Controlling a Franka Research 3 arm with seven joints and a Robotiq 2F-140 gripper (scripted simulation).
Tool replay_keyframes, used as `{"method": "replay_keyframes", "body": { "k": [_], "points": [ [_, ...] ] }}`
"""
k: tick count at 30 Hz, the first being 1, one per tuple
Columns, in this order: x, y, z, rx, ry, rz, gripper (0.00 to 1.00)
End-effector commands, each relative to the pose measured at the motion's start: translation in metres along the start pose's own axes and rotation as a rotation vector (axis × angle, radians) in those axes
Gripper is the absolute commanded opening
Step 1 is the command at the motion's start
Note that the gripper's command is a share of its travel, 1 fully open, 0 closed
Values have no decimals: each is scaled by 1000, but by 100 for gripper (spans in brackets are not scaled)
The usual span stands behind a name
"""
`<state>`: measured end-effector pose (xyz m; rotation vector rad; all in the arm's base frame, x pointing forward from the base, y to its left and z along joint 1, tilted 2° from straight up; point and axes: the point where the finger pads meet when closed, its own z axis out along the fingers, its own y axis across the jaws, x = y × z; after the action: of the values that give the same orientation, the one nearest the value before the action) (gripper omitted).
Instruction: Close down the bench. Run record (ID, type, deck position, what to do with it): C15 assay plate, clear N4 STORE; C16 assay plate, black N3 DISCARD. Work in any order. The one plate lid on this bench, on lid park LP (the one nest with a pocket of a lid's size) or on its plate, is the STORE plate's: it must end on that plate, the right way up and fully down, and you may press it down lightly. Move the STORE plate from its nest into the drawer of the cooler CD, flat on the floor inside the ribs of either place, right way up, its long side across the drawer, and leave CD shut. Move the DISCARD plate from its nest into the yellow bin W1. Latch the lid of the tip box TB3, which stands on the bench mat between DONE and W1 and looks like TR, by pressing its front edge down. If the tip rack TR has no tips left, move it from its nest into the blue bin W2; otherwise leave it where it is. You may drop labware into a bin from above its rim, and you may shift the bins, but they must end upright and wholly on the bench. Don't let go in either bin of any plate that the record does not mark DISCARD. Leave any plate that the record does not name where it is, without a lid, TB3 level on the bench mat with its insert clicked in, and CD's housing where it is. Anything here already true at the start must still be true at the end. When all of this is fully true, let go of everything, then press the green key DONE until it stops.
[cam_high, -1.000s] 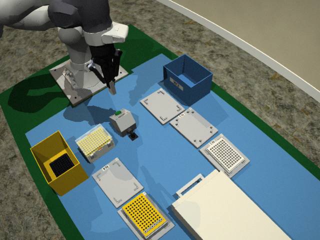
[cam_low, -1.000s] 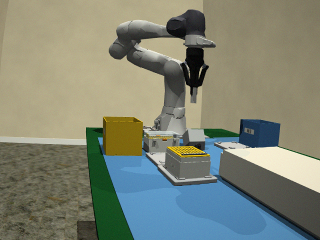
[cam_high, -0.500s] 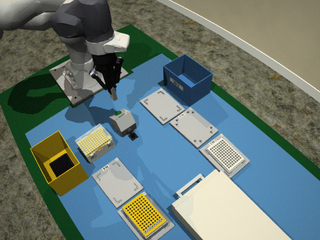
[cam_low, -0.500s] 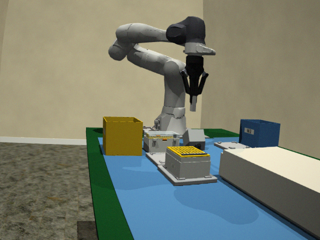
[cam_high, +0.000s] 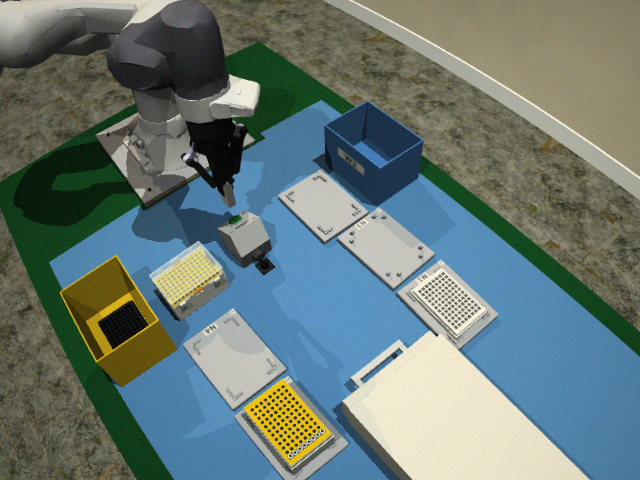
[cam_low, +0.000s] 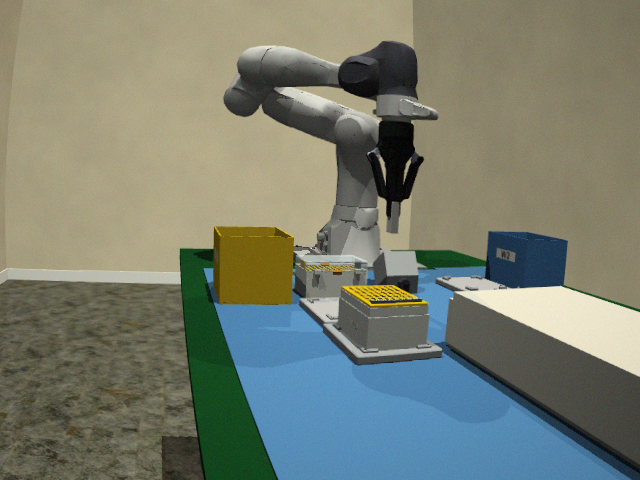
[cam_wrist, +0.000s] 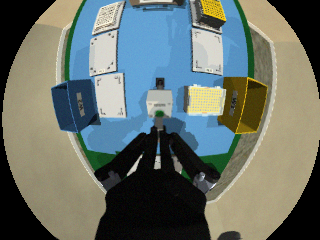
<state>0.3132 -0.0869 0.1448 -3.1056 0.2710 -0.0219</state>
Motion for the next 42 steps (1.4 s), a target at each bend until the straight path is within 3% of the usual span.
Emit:
{"method": "replay_keyframes", "body": {
  "k": [1,5,42],
  "points": [
    [4,-1,6,1,14,10,0],
    [4,-1,16,1,14,10,0],
    [5,-1,28,1,14,10,0]
  ]
}}
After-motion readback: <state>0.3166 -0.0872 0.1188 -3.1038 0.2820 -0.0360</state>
